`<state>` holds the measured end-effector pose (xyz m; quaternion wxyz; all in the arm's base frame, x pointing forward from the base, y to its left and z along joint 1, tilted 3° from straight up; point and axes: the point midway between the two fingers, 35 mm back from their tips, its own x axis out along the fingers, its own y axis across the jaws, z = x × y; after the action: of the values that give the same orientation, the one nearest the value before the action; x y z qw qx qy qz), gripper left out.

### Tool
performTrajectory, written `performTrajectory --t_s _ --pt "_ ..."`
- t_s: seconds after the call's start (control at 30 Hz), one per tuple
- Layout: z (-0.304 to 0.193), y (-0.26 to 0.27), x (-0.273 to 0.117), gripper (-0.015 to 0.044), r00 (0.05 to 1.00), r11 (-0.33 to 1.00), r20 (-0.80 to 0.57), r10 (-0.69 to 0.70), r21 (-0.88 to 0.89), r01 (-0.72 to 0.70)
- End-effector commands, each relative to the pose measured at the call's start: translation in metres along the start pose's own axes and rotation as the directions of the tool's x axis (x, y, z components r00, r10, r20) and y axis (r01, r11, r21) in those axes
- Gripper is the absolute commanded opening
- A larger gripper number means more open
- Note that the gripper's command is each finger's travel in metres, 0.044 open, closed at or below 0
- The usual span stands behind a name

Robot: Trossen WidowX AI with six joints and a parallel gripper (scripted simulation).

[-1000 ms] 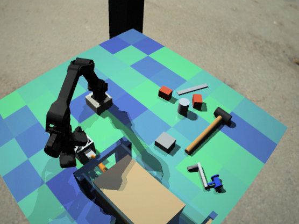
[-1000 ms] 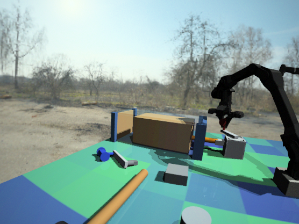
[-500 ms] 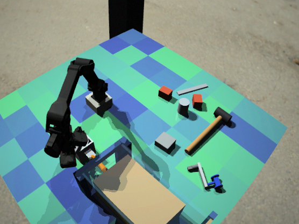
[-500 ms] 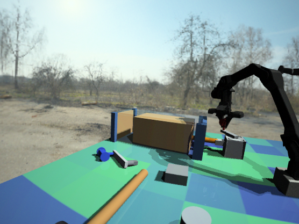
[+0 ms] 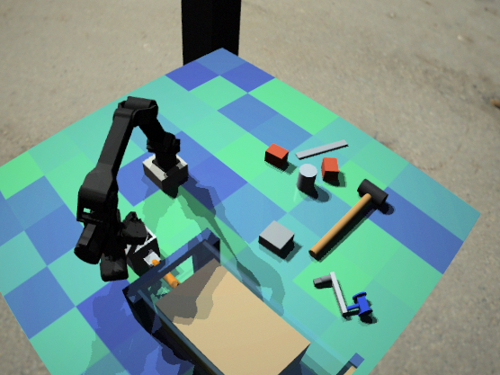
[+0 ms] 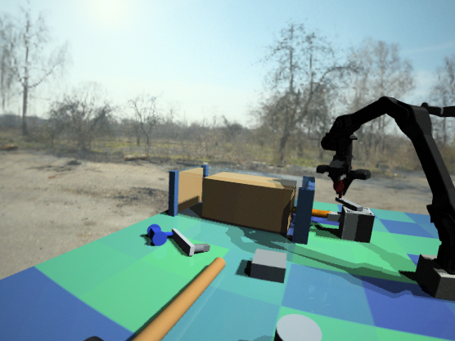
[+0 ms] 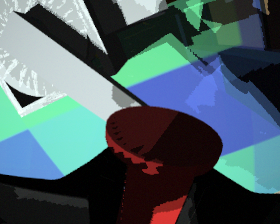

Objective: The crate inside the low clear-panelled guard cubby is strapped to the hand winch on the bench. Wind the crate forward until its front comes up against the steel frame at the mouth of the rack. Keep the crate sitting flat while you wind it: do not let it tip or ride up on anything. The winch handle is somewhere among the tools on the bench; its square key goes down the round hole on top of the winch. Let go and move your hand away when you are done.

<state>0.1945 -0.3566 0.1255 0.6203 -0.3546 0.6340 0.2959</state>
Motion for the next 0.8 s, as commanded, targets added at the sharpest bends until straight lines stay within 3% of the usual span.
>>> performTrajectory --t_s 0.0,0.77 --pt "0.029 -0.011 -0.001 0.0000 0.998 0.999 0.056 -0.019 -0.047 0.021" --pt "0.058 -0.012 -0.003 0.0000 0.998 0.999 0.059 -0.019 -0.047 0.022"
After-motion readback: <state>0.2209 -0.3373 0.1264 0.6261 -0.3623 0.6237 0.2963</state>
